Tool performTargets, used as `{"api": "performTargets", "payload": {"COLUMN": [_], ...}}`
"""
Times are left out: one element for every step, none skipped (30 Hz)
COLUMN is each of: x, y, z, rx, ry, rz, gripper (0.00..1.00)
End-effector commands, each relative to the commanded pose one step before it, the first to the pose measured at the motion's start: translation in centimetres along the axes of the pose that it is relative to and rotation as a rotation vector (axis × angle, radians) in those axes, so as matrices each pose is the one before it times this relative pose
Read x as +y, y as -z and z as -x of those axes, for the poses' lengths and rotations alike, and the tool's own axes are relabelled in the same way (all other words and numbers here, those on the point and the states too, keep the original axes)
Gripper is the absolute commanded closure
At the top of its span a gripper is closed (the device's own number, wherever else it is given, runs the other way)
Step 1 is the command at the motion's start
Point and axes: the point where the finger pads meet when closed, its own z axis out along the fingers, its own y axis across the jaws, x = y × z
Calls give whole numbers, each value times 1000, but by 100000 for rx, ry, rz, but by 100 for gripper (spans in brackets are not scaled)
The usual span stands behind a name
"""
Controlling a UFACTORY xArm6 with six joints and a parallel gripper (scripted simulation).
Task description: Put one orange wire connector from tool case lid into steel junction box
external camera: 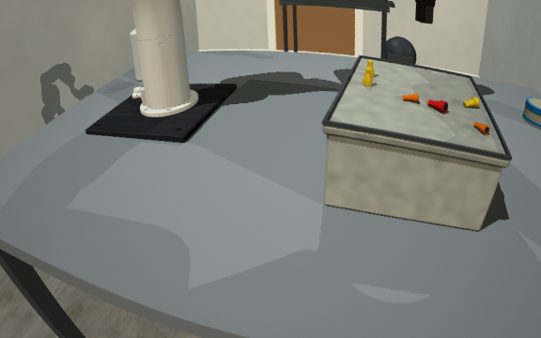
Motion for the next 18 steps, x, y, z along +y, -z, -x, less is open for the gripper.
{"api": "performTargets", "payload": {"x": [97,0,0,0,0,0,0,0,0,0,0,0,0,0,0,0,0,0], "y": [229,0,0,0,0,0,-4,0,0,-23,-60,-110,-170,-237,-310,-385,-461,-535], "z": [148,0,0,0,0,0,0,0,0,0,0,0,0,0,0,0,0,0], "rx": [-514,0,0,0,0,0,0,0,0,0,0,0,0,0,0,0,0,0], "ry": [-9,0,0,0,0,0,0,0,0,0,0,0,0,0,0,0,0,0], "rz": [10,0,0,0,0,0,0,0,0,0,0,0,0,0,0,0,0,0], "gripper": [97,97,97,97,97,97,97,97,97,97,97,97,97,97,97,97,97,97]}}
